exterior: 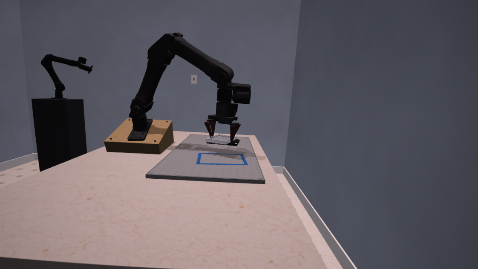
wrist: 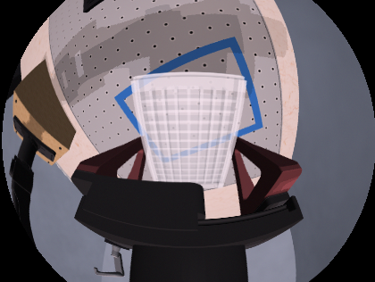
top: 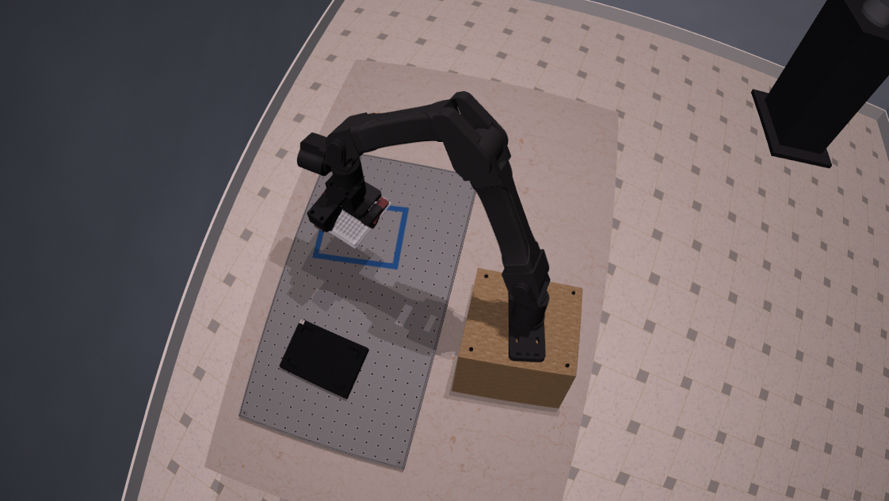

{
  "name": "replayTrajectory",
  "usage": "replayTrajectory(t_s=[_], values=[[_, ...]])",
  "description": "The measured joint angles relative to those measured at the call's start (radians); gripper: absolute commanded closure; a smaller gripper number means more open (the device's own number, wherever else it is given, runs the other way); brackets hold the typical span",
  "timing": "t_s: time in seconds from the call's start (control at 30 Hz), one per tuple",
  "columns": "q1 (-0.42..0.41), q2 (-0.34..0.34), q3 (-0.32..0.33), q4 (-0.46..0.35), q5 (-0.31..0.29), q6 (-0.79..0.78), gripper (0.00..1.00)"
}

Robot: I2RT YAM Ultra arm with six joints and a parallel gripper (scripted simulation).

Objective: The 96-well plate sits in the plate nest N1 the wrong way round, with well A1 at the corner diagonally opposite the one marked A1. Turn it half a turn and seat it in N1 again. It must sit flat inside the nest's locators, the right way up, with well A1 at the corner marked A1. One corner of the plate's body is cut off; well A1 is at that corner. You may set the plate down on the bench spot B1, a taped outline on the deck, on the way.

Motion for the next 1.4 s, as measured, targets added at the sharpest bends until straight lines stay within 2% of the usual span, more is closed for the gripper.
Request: replayTrajectory(t_s=[0.73,1.4], values=[[0.000,0.000,0.000,0.001,0.000,0.000,1.00],[-0.005,0.002,-0.021,0.043,0.000,-0.009,1.00]])
